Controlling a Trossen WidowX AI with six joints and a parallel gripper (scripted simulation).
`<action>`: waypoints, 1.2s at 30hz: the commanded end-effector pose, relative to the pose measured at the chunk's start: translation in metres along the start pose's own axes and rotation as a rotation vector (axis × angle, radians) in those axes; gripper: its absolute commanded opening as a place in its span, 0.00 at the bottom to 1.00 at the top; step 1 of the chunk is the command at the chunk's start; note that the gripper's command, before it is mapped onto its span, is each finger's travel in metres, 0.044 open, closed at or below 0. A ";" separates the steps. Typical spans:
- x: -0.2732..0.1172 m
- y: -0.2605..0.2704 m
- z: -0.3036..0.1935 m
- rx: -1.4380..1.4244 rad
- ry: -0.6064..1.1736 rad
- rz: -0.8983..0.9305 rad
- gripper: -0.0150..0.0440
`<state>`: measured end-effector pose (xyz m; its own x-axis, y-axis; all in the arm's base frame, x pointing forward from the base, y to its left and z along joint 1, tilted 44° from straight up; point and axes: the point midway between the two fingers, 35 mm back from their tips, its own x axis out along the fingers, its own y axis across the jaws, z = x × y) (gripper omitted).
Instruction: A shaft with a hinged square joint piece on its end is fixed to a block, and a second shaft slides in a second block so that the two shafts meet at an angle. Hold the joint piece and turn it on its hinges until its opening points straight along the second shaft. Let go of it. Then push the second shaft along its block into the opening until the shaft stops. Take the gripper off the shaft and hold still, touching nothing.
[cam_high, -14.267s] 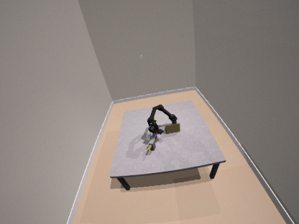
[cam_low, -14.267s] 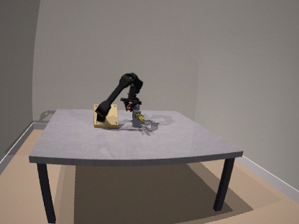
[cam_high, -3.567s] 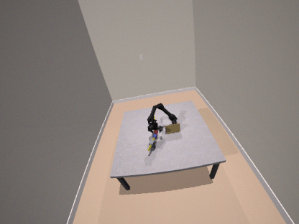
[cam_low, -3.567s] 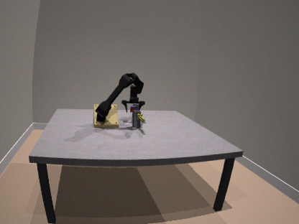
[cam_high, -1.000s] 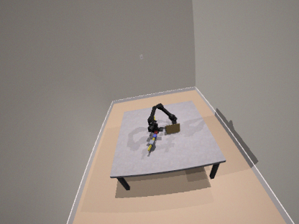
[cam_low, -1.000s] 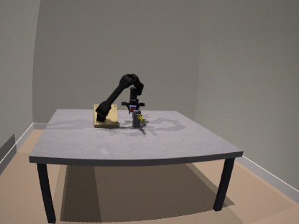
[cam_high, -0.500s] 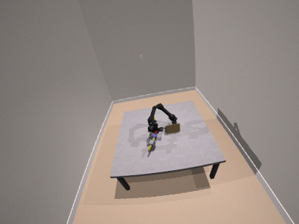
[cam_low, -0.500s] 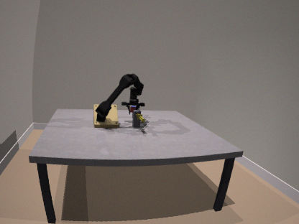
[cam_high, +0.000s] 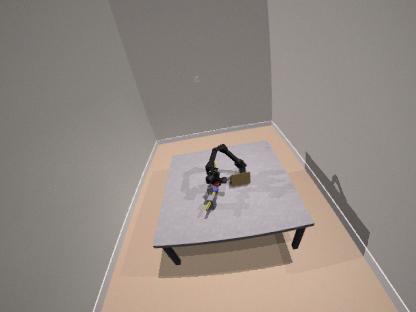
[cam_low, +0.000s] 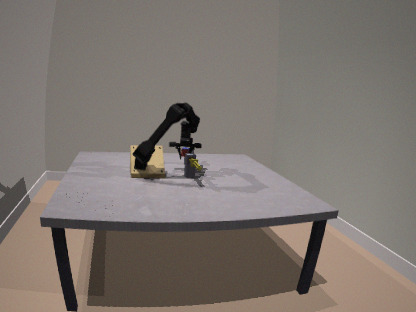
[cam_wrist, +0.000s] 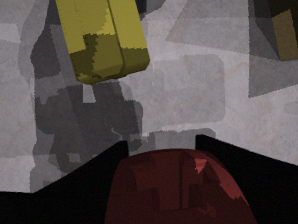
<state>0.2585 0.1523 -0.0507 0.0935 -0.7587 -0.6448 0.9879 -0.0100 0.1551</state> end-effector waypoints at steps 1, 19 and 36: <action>0.000 0.000 0.000 -0.005 0.000 0.000 0.56; 0.000 0.000 0.000 0.000 0.000 0.000 0.25; 0.006 0.009 -0.001 -0.157 0.120 0.011 0.25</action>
<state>0.2663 0.1494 -0.0534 0.1096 -0.6893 -0.7162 0.9938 0.0902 0.0652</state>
